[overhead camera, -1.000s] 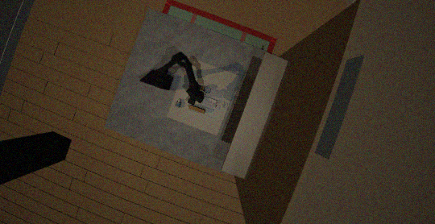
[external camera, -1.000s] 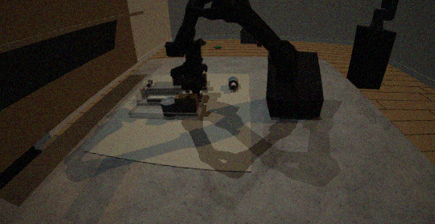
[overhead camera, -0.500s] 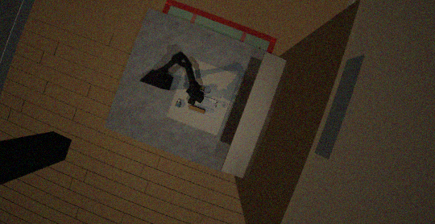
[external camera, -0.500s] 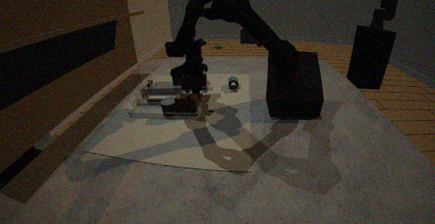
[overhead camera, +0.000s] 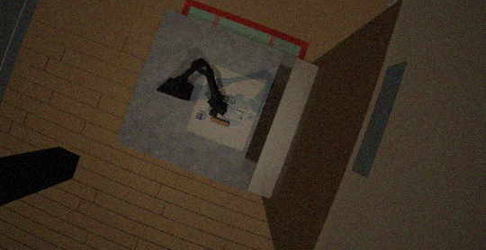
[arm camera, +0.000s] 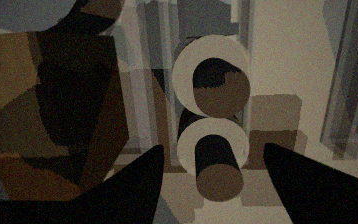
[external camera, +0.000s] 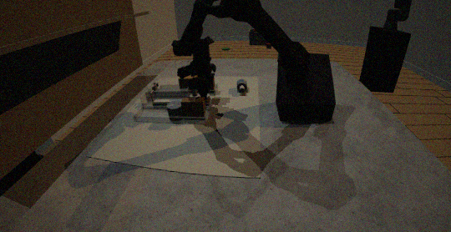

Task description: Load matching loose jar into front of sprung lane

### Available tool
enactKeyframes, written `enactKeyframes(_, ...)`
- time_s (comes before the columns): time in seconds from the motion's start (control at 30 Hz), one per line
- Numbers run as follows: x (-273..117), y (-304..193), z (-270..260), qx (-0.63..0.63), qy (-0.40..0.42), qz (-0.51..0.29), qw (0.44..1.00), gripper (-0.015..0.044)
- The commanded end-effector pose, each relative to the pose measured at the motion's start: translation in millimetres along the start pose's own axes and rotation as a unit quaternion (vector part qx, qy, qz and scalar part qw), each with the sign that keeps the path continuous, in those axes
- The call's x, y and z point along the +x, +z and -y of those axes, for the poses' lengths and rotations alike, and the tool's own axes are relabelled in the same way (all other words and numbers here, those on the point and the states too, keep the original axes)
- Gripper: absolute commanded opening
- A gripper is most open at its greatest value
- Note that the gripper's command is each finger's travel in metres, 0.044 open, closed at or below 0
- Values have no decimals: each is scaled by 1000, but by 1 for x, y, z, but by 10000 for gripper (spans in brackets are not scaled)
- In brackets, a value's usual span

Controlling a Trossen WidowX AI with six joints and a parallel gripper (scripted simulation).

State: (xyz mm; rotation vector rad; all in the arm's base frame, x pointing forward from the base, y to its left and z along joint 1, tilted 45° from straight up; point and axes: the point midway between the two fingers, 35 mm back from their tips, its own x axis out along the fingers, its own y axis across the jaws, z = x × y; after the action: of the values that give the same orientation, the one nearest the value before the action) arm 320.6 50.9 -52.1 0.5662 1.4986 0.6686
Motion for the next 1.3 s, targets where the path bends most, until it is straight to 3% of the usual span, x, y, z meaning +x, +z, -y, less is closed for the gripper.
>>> enactKeyframes(0.0,-10,3,-1,-6,-3,5,1000,279)
enactKeyframes(0.3,-10,-5,0,-6,-4,5,1000,279)
enactKeyframes(1.0,-9,-79,1,-4,-4,3,1000,279)
enactKeyframes(1.27,-60,-69,1,-5,-5,3,1000,279)
